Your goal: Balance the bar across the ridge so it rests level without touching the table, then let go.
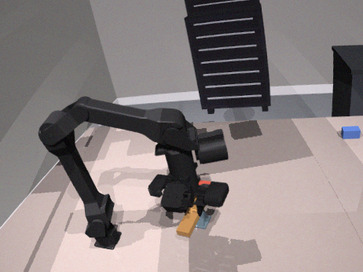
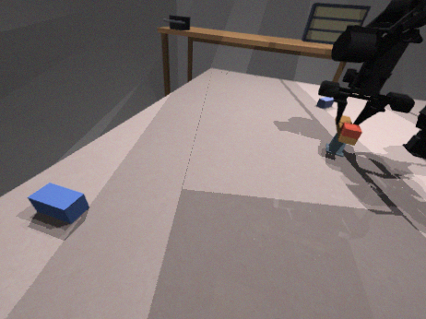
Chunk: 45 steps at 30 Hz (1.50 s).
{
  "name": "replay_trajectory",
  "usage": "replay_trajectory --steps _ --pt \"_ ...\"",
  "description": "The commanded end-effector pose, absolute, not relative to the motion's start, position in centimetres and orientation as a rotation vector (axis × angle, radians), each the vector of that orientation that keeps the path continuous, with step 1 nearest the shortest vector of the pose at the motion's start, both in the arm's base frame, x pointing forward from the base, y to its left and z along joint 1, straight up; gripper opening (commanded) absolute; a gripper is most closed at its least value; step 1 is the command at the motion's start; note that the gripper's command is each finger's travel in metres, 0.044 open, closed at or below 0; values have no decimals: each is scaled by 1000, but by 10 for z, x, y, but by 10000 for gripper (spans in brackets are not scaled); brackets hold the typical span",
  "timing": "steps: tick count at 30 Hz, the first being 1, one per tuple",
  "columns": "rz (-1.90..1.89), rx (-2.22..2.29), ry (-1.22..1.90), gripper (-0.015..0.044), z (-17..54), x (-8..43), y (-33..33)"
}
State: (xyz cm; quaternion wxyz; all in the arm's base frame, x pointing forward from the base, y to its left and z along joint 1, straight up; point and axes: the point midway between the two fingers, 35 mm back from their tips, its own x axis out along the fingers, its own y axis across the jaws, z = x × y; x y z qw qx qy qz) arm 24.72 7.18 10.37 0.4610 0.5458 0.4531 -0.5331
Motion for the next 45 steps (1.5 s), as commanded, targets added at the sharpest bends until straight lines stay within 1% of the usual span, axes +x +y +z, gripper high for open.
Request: replay_trajectory --steps 1,12,21,22,26,34,45 --pt "-1312 1343 1115 185 104 247 72" --pt "-1312 1343 1115 185 104 247 72" --pt "-1312 1343 1115 421 104 247 72" --pt "-1312 1343 1115 440 104 247 72" --pt "-1312 1343 1115 440 112 249 72" --pt "-1312 1343 1115 440 201 246 71" --pt "-1312 1343 1115 440 204 245 71"
